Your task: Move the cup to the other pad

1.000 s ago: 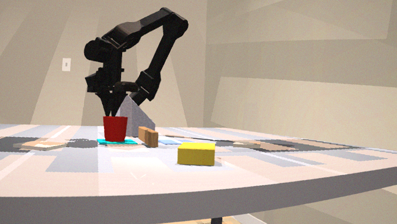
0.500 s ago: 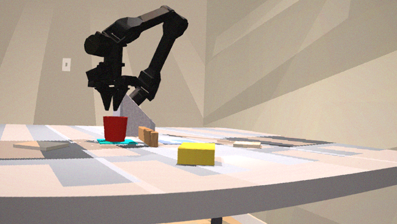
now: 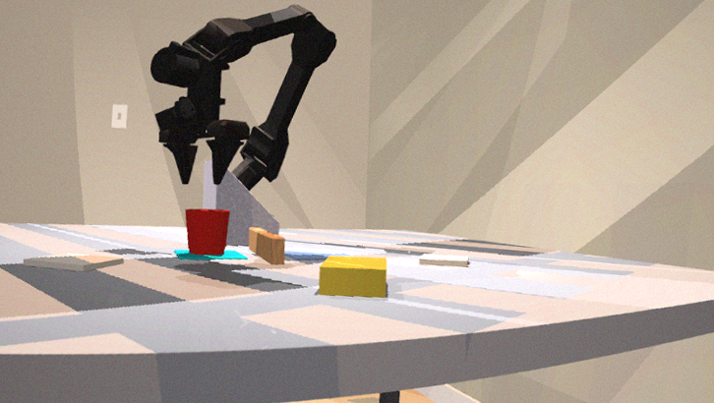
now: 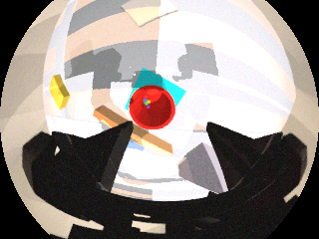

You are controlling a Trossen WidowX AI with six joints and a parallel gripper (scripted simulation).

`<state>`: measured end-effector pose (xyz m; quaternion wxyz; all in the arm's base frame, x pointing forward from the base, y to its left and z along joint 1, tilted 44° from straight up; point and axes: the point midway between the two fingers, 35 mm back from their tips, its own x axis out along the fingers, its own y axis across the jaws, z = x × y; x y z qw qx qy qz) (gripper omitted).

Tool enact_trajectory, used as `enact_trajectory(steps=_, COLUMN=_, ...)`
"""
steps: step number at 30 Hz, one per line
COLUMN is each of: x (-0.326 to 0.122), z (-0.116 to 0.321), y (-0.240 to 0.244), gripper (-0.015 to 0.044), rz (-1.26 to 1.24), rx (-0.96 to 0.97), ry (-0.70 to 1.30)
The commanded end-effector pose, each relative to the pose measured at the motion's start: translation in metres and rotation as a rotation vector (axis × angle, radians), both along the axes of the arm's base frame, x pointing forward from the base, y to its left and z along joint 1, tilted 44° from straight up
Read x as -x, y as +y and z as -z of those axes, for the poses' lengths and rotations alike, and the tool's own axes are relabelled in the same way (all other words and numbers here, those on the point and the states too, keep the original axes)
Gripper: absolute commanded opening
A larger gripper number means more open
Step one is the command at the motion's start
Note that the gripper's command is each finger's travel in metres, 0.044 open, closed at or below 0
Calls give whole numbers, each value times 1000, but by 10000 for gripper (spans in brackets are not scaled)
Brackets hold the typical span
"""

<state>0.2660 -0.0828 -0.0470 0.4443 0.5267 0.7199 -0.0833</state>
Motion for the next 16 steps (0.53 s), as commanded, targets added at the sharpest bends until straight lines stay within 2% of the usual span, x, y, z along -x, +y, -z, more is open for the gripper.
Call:
enact_trajectory(steps=1, x=-2, z=-15, y=-15, gripper=440, rz=-6, rx=10, ry=-9)
enact_trajectory(steps=6, x=-2, z=-28, y=-26, gripper=440, rz=-7, rx=12, ry=-9)
enact_trajectory(steps=16, x=-2, z=-25, y=-23, gripper=440, rz=1, rx=7, ry=-7)
